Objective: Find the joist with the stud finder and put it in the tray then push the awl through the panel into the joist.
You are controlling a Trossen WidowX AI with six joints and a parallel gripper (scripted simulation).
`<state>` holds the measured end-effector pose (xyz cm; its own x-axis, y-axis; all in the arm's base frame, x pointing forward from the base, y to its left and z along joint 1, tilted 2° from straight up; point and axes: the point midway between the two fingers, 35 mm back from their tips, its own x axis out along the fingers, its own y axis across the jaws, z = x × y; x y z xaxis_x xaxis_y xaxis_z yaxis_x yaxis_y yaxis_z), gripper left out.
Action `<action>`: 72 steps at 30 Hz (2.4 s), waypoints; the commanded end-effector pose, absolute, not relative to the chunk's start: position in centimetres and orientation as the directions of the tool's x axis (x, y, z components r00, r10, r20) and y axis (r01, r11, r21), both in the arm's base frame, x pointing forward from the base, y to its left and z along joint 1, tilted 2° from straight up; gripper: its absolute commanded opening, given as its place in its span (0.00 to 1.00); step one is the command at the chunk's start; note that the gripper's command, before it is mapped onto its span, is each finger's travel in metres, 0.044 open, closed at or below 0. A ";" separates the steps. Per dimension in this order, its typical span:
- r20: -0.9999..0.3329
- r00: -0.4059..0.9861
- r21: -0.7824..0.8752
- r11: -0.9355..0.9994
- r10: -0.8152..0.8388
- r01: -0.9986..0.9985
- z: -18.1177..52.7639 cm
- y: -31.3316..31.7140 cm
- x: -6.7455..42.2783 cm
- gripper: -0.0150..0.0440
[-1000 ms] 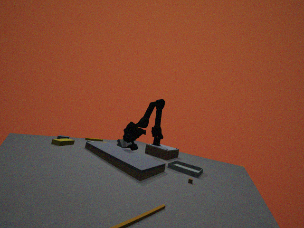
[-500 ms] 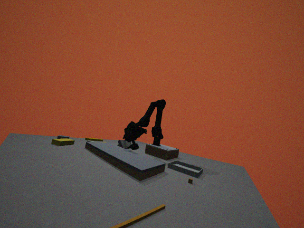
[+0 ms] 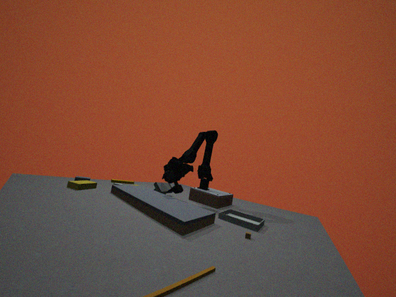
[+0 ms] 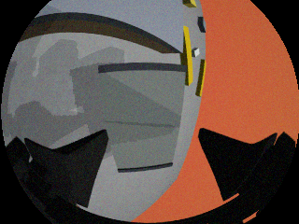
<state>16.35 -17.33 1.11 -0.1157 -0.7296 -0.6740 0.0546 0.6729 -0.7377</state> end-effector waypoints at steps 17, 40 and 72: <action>-0.681 -0.111 -0.731 0.680 -0.724 0.058 7.8 -14.2 17.1 1.00; -0.768 -0.177 -0.589 0.787 -0.616 -0.182 6.8 -15.1 16.9 1.00; -0.994 0.029 -0.022 0.066 0.110 -0.998 3.4 -22.8 15.8 1.00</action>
<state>16.51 -19.73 4.15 -0.1468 -0.1128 -0.9827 -0.8486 0.5248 0.0666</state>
